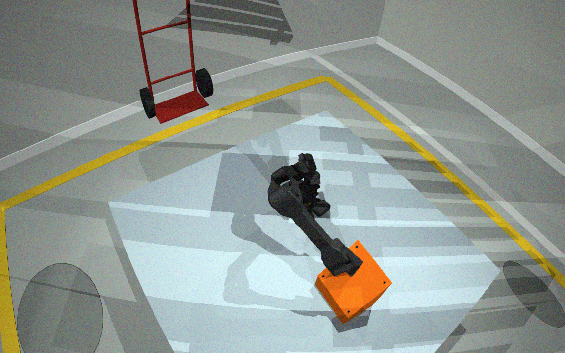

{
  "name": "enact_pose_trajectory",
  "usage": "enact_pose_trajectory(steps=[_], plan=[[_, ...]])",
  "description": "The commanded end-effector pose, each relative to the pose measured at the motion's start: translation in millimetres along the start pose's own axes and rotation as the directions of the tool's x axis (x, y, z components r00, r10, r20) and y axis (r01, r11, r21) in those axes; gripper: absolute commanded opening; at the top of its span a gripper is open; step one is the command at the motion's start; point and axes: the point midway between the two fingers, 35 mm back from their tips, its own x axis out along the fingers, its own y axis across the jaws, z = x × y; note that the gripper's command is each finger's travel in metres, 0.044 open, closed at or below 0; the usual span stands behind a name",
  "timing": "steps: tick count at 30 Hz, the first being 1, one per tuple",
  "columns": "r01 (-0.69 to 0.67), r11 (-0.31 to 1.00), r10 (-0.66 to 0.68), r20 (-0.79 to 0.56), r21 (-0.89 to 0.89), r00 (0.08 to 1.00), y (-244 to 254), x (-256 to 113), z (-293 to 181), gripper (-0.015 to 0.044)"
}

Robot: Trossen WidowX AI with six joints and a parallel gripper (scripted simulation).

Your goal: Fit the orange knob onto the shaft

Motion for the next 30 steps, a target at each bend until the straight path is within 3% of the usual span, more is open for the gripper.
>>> enact_pose_trajectory(steps=[1,9,16,30], plan=[[0.002,1.0,-0.002,0.001,0.001,1.0,-0.1,0.5,0.2,0.0],[0.002,1.0,-0.002,0.001,-0.009,1.0,-0.6,-4.7,0.0,0.0],[0.002,0.978,-0.002,0.001,-0.207,1.0,-2.6,-5.3,-0.6,0.0],[0.002,0.978,-0.002,0.001,-0.207,1.0,-5.0,0.0,-1.3,0.0]])
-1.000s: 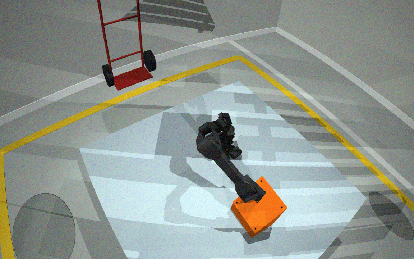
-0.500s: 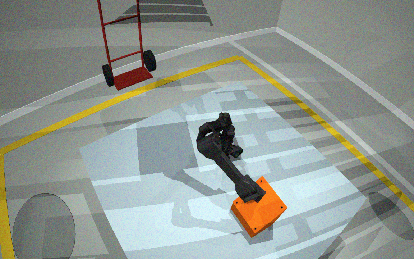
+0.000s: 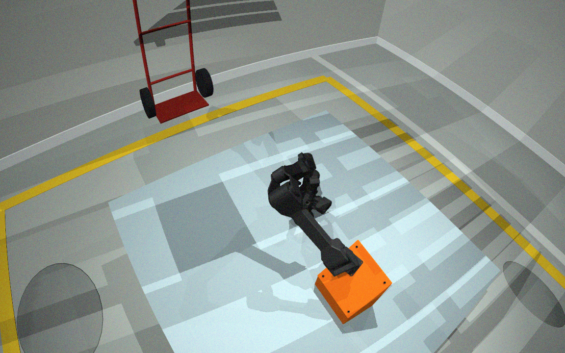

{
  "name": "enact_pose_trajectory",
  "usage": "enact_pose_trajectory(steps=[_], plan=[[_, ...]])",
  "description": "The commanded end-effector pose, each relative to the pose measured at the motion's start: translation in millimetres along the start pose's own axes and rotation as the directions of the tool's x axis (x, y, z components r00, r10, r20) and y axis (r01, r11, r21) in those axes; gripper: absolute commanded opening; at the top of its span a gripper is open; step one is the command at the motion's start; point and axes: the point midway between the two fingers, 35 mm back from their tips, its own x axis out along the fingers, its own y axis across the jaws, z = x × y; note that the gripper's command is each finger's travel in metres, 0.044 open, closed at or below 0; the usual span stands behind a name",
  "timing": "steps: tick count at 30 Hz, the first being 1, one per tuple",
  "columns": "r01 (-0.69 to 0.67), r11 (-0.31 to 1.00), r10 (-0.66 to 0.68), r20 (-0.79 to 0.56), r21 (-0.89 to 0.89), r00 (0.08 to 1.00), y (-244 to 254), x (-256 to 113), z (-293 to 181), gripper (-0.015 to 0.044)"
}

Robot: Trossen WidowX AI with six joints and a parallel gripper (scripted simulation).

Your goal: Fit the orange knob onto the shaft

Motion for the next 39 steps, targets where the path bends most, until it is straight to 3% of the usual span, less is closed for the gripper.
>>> enact_pose_trajectory(steps=[1,8,15,39], plan=[[0.005,1.0,-0.005,-0.001,-0.005,1.0,-1.8,0.1,-0.5,0.0],[0.005,1.0,-0.005,-0.001,-0.015,1.0,-1.0,-4.6,-0.2,0.0],[0.005,0.977,-0.005,-0.001,-0.213,1.0,1.1,-4.7,1.3,0.0],[0.005,0.975,-0.005,-0.001,-0.222,1.0,2.1,-4.5,1.4,0.0]])
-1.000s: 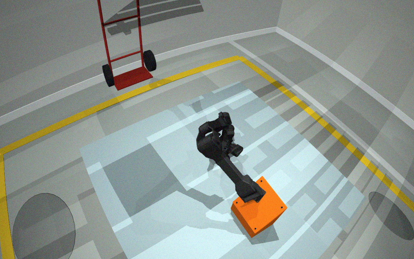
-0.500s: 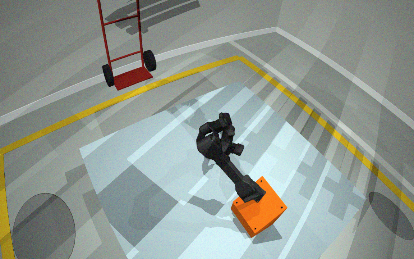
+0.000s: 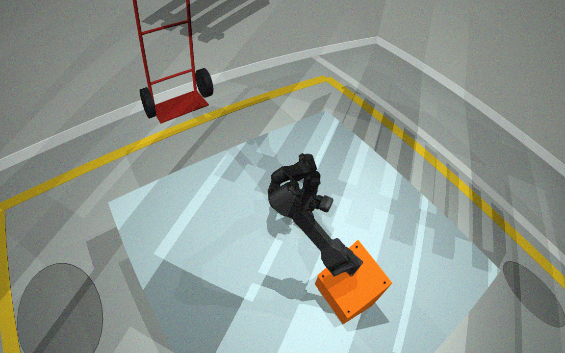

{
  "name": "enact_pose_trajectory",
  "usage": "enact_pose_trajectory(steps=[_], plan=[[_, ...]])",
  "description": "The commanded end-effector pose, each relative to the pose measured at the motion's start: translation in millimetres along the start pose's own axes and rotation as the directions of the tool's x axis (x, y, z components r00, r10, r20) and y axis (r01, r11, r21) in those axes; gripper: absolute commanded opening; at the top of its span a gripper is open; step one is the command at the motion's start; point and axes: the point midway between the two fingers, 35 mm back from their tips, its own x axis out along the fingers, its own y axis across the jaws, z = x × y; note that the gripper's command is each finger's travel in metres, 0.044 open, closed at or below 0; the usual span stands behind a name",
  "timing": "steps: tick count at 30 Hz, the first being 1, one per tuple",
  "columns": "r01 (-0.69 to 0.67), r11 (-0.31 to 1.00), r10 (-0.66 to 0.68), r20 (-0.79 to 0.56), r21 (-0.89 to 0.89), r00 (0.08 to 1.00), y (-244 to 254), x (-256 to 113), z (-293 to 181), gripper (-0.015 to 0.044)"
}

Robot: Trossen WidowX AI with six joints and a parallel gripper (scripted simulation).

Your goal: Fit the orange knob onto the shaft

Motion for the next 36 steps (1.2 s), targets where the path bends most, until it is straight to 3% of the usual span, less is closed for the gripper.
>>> enact_pose_trajectory(steps=[1,7,31,36], plan=[[0.005,0.999,-0.006,-0.006,-0.032,1.0,-1.9,-3.5,-2.3,0.0],[0.004,0.977,-0.006,-0.006,-0.213,1.0,-3.7,-3.7,-4.5,0.0],[0.004,0.977,-0.006,-0.006,-0.213,1.0,-4.2,-3.5,-4.3,0.0],[0.003,0.942,-0.006,-0.006,-0.335,1.0,-3.5,-4.1,-3.4,0.0]])
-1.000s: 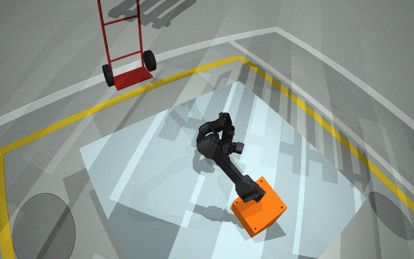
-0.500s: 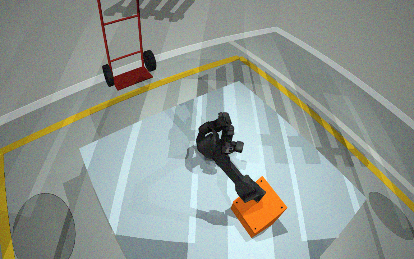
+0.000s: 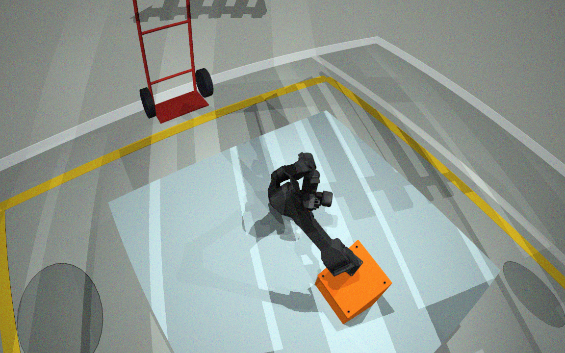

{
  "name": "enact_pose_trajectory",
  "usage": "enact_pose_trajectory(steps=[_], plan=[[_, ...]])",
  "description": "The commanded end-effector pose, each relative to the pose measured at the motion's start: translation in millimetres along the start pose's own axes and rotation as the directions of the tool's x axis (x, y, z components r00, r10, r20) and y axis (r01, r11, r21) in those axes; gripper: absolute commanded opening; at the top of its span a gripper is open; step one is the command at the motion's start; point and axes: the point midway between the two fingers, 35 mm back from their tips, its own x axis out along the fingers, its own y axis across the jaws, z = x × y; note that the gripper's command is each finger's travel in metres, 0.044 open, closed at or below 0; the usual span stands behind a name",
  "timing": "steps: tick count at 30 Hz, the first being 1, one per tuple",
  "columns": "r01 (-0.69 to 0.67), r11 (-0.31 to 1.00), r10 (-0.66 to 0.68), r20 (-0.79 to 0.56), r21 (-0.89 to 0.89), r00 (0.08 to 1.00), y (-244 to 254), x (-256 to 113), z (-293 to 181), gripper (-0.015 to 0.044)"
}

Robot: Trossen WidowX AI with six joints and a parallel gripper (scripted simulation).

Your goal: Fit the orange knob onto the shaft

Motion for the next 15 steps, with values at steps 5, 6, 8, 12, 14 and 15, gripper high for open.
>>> enact_pose_trajectory(steps=[5,6,8,12,14,15], plan=[[0.003,0.989,-0.004,-0.004,-0.15,1.0,1.3,-1.7,3.0,0.0],[0.003,0.989,-0.004,-0.004,-0.15,1.0,1.8,-1.4,3.7,0.0],[0.003,0.989,-0.004,-0.004,-0.15,1.0,2.7,-0.9,4.8,0.0],[0.003,0.989,-0.004,-0.004,-0.15,1.0,2.4,2.1,4.3,0.0],[0.003,0.989,-0.004,-0.004,-0.15,1.0,1.8,3.0,3.7,0.0],[0.003,0.989,-0.004,-0.004,-0.15,1.0,1.8,2.3,3.5,0.0]])
